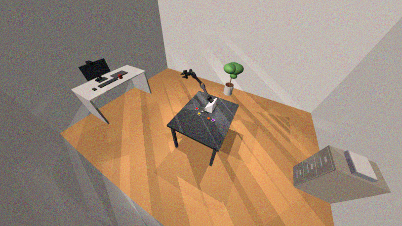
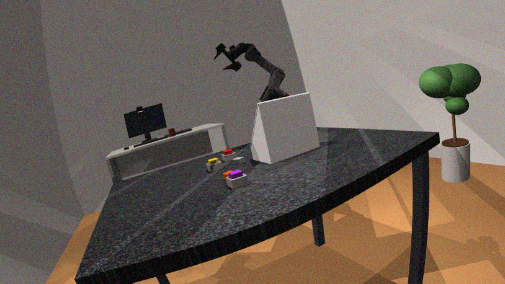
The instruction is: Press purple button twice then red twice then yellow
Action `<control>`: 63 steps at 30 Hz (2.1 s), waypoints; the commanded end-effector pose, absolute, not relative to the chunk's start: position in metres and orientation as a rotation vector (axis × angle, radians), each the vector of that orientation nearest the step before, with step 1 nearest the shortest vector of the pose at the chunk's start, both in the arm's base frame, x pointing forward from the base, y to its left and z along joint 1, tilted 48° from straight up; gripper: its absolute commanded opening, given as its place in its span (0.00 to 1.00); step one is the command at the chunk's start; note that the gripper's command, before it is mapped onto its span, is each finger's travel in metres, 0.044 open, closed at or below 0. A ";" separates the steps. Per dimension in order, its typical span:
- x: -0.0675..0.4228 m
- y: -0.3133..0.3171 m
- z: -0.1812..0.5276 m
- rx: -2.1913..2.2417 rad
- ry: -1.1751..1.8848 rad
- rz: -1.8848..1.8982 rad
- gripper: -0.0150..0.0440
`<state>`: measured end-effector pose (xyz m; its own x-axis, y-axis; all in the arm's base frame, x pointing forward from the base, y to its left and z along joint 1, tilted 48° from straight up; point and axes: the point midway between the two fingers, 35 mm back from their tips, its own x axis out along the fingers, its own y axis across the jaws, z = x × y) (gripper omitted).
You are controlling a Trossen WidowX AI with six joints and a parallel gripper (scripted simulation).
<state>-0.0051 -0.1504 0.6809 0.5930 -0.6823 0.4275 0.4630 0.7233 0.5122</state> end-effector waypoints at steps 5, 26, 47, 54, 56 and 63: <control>0.070 -0.105 0.683 0.287 -0.570 -0.554 0.93; 0.343 0.086 0.536 0.014 -0.010 -0.308 0.93; 0.436 0.208 0.178 -0.275 0.762 -0.266 0.93; 0.401 0.204 0.047 -0.410 1.047 -0.355 0.93; 0.384 0.198 0.012 -0.456 1.128 -0.395 0.93; 0.308 0.157 -0.090 -0.653 1.388 -0.589 0.93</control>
<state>0.3402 0.1752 -0.0567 0.2006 -0.6425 -0.7396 0.0323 0.7588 -0.6505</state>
